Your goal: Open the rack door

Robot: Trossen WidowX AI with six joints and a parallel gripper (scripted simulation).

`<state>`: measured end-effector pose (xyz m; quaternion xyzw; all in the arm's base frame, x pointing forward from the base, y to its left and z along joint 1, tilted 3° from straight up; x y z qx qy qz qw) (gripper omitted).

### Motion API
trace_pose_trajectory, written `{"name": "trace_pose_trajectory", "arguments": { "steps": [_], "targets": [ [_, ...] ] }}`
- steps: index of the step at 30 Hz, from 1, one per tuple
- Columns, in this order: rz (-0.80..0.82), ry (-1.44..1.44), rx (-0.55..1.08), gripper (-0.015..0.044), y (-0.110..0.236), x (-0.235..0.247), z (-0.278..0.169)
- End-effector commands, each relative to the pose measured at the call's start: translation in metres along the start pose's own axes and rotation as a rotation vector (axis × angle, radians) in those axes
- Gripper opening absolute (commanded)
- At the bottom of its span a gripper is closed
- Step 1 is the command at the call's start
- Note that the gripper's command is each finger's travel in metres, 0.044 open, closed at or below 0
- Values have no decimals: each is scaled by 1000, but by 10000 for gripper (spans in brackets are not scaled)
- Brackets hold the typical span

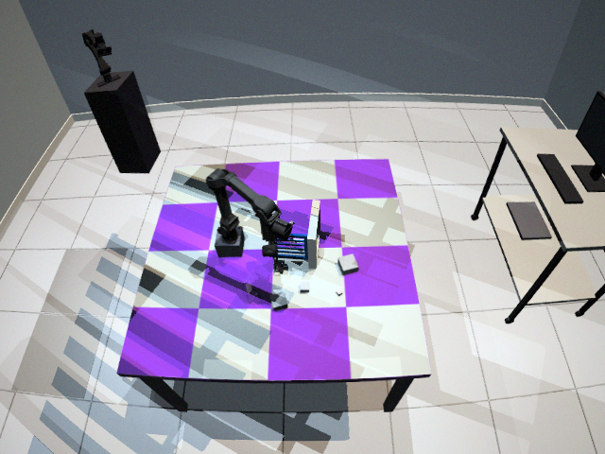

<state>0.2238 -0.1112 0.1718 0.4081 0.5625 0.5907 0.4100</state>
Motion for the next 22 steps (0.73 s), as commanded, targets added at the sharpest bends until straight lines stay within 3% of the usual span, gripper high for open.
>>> {"name": "trace_pose_trajectory", "arguments": {
  "steps": [1, 22],
  "targets": [
    [0, 7, -4, 295, 6, -1, 1],
    [0, 7, -4, 295, 33, -2, 2]
  ]
}}
Point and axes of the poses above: the point midway between the two fingers, 35 mm back from their tips, its own y axis back along the fingers, its own x axis across the jaws, z = x × y, the point moved 6 cm from there along y, back along the fingers, and after that the axes turned 10 degrees about y, right-handed, at the moved point
